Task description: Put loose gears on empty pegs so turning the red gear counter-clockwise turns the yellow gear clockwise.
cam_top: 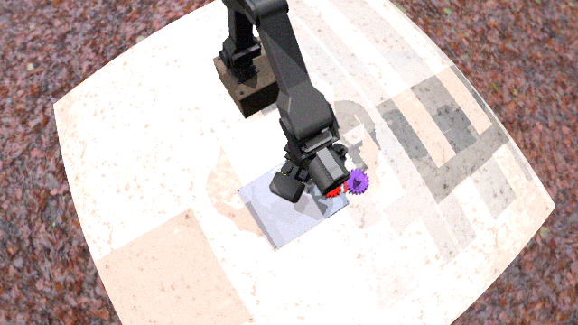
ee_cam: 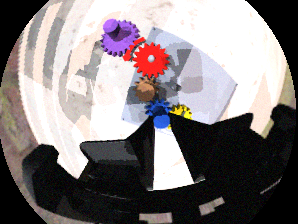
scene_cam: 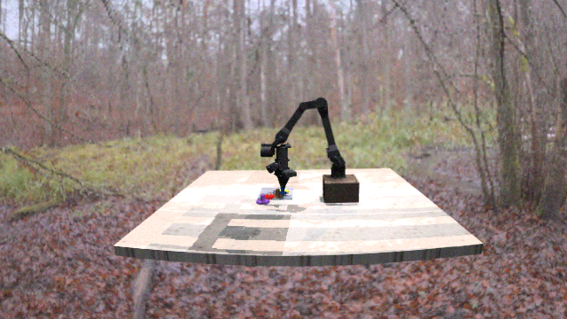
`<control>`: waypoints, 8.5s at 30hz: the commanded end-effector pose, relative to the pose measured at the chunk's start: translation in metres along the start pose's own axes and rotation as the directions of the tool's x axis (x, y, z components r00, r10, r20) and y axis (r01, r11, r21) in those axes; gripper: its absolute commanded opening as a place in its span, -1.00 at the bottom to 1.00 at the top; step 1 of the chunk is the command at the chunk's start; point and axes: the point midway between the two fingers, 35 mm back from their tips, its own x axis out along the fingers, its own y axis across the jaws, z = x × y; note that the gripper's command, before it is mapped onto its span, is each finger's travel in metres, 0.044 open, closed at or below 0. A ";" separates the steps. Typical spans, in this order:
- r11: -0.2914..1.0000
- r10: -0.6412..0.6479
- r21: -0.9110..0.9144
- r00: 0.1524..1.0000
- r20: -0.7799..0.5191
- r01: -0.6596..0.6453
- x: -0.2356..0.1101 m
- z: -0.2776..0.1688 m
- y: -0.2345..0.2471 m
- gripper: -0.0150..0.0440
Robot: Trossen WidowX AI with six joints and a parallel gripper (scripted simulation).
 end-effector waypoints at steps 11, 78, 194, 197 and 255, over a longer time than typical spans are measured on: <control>0.961 0.002 -0.277 1.000 -0.003 -0.003 0.002 -0.001 0.002 -0.49; 0.954 0.002 -0.301 1.000 -0.003 -0.003 -0.003 -0.001 0.000 -0.02; 0.971 0.027 -0.237 1.000 0.005 -0.025 -0.129 0.061 0.252 1.00; 0.971 0.027 -0.237 1.000 0.005 -0.025 -0.129 0.061 0.252 1.00; 0.971 0.027 -0.237 1.000 0.005 -0.025 -0.129 0.061 0.252 1.00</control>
